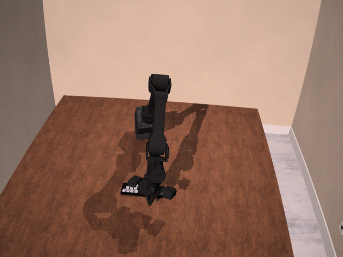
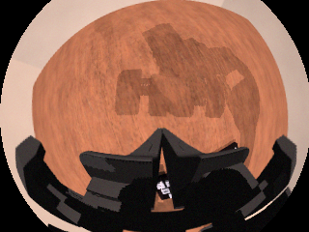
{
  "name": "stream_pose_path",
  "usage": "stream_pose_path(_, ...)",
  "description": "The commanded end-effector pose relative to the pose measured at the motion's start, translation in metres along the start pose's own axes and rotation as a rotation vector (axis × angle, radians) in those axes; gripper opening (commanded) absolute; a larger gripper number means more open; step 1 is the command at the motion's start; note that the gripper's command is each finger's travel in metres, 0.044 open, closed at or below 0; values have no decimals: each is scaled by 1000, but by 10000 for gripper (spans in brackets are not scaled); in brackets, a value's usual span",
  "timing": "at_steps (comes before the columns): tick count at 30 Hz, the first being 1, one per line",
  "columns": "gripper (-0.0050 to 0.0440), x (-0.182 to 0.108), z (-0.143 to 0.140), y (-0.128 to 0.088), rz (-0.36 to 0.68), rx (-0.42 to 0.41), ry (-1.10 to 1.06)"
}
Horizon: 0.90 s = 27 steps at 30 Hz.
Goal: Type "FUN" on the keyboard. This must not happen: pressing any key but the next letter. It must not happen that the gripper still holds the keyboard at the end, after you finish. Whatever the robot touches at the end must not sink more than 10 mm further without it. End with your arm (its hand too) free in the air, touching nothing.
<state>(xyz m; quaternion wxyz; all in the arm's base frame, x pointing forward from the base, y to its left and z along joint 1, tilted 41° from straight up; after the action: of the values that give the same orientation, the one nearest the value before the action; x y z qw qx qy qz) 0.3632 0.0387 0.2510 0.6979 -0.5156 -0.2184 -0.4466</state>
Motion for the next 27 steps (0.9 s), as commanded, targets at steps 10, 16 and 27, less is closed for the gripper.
stream_pose_path(10, 0, -92, -20, -28, 329, 44, -357)
stream_pose_path(16, 0, -92, -20, -28, 329, 44, -357)
stream_pose_path(27, 0, -78, -63, -24, 332, 43, -357)
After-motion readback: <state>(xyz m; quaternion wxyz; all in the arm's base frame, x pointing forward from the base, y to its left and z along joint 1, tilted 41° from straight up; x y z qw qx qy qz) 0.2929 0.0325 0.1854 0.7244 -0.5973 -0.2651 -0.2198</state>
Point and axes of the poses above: the point midway between the two fingers, 35 mm back from their tips, its own y axis out along the fingers, its own z axis across the jaws, x = y × z, the point moved 4 cm from there along -y, back along the fingers, and after that the axes turned 3 degrees about -y, right-handed, at the moved point
